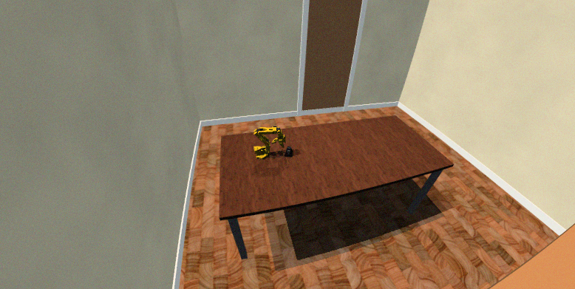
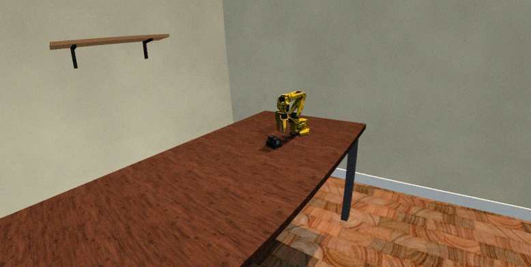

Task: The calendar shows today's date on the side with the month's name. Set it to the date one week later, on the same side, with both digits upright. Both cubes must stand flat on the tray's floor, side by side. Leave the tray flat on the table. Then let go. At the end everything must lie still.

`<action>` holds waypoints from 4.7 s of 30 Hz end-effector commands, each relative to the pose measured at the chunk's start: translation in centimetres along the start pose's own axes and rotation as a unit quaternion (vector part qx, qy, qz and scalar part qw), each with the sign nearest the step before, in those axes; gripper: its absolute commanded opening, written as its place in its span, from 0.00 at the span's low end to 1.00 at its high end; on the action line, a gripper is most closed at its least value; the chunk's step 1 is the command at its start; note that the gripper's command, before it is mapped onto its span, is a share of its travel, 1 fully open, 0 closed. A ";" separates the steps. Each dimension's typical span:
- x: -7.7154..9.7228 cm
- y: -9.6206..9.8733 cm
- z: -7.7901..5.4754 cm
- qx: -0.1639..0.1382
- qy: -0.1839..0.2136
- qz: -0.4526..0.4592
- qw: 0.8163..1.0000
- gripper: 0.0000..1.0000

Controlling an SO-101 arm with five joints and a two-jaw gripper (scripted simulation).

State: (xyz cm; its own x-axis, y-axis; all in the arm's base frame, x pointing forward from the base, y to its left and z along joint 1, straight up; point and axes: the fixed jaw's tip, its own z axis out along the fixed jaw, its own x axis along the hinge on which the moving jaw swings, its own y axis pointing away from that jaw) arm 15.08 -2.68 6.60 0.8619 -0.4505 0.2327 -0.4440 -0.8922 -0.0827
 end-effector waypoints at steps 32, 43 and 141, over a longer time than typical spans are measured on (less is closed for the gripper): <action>2.0 -0.6 -3.3 0.047 0.137 0.001 0.989 0.32; 2.8 -0.8 -6.2 0.083 0.239 0.001 0.967 0.35; 2.6 0.2 -1.4 -0.052 -0.020 0.663 0.746 0.35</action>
State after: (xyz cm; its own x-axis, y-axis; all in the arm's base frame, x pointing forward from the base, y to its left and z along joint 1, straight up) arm 16.75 -3.77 9.03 -0.3279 -0.9445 -0.0190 -0.9280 0.3258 -0.1806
